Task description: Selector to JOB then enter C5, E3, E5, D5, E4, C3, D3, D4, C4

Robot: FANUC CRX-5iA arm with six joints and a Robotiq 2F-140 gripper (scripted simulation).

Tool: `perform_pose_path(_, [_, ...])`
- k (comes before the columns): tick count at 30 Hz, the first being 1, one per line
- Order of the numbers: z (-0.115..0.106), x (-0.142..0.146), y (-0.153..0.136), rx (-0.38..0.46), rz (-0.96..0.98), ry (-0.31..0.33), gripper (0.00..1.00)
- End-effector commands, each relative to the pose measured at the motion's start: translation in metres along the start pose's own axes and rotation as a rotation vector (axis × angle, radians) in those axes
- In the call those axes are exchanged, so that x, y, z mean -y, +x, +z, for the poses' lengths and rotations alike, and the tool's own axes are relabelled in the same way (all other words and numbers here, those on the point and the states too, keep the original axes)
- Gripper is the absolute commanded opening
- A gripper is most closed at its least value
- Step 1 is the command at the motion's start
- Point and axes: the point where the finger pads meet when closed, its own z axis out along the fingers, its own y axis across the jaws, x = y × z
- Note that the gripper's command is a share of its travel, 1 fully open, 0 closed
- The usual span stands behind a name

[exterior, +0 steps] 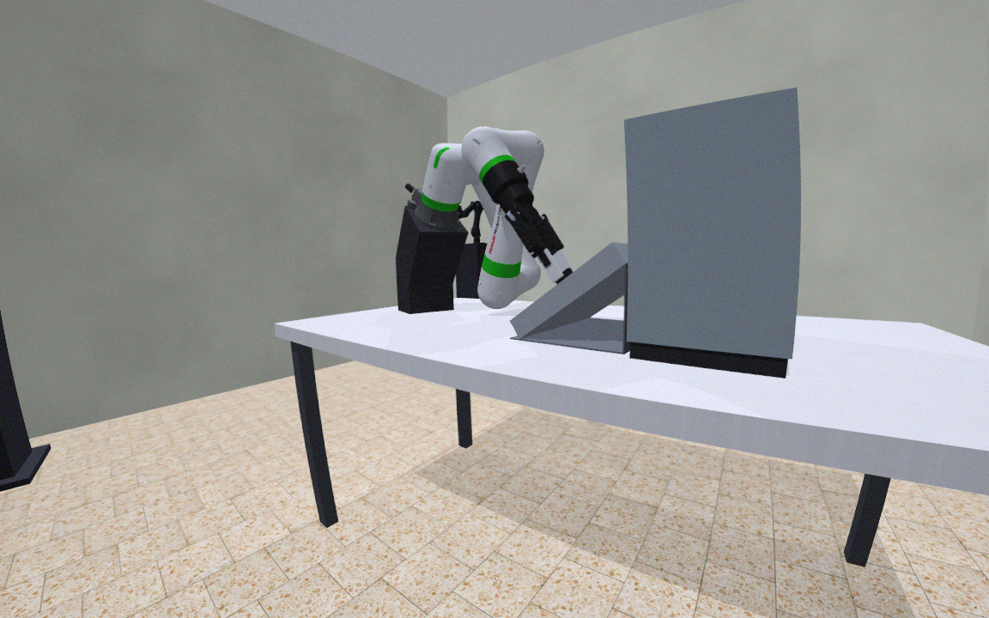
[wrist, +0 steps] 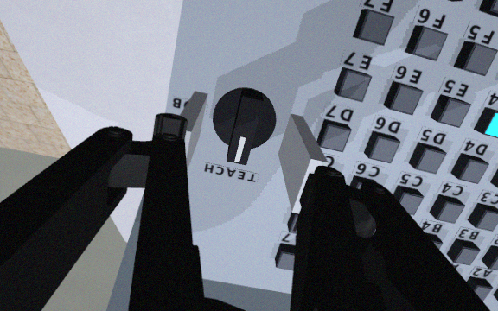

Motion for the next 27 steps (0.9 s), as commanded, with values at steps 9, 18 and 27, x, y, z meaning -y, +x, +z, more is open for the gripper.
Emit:
perform_pose_path(9, [0.0037,0.0,0.0,0.0,0.0,0.0,0.33])
perform_pose_path(18, [0.0039,0.0,0.0,0.0,0.0,0.0,0.33])
perform_pose_path(27, [0.0039,0.0,0.0,0.0,0.0,0.0,0.33])
